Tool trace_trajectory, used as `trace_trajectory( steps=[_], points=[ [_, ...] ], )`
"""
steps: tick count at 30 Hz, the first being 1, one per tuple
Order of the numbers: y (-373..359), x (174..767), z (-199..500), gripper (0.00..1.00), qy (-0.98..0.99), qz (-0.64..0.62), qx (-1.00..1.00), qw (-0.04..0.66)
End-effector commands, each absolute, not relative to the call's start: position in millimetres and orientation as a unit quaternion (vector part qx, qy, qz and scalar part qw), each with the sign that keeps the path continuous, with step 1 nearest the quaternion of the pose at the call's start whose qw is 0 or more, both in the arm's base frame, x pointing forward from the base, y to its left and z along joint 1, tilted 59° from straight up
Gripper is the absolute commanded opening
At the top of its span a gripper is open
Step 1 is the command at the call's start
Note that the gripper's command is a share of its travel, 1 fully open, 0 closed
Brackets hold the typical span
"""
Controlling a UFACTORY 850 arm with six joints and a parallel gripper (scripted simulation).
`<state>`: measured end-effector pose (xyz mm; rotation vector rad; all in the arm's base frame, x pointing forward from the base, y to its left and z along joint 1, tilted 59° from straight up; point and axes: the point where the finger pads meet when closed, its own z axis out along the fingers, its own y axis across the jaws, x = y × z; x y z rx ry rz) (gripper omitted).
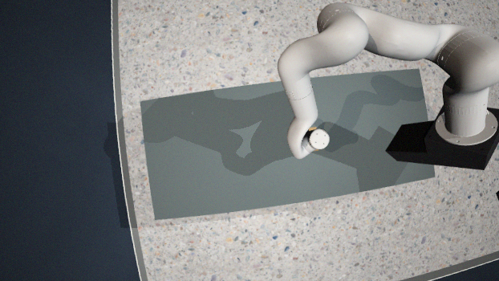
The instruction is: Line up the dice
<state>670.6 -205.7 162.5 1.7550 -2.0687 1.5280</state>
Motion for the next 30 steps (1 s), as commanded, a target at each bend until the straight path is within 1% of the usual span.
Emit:
trace_trajectory(
  steps=[1, 14, 30],
  points=[
    [-205, 671, 163, 0.36, -0.664, 0.491, 0.564, 0.014],
    [-202, 668, 166, 0.36, -0.664, 0.491, 0.564, 0.014],
    [-158, 633, 200, 0.36, -0.664, 0.491, 0.564, 0.014]
  ],
)
